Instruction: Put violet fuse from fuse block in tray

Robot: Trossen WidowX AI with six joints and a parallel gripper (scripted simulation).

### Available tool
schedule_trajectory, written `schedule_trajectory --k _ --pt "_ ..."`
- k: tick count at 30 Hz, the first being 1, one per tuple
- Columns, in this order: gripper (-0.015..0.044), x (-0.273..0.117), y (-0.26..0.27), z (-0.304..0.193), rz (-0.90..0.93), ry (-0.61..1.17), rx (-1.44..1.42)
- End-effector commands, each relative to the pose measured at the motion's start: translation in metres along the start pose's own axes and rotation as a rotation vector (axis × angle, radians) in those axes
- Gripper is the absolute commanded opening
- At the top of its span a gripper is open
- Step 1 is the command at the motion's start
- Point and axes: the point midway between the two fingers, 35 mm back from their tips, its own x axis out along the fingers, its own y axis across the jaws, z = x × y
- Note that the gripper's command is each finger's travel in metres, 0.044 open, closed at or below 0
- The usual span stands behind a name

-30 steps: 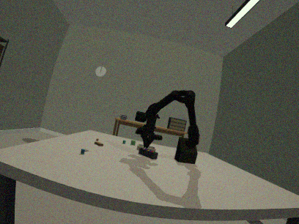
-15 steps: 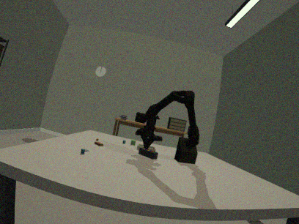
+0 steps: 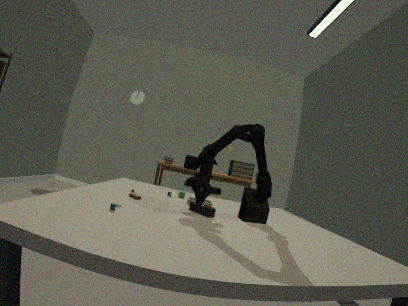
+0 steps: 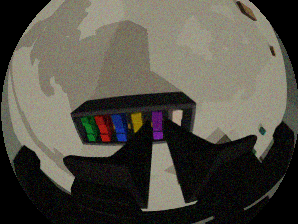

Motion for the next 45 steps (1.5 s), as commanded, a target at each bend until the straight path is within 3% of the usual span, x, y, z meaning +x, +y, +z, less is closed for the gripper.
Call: schedule_trajectory --k 1,8,45 --pt "0.0045 0.0 0.0 0.0 0.0 0.0 0.0" --pt "0.0 0.0 0.0 0.0 0.0 0.0 0.0" --pt "0.0 -0.016 -0.001 0.0 0.0 0.0 0.003"
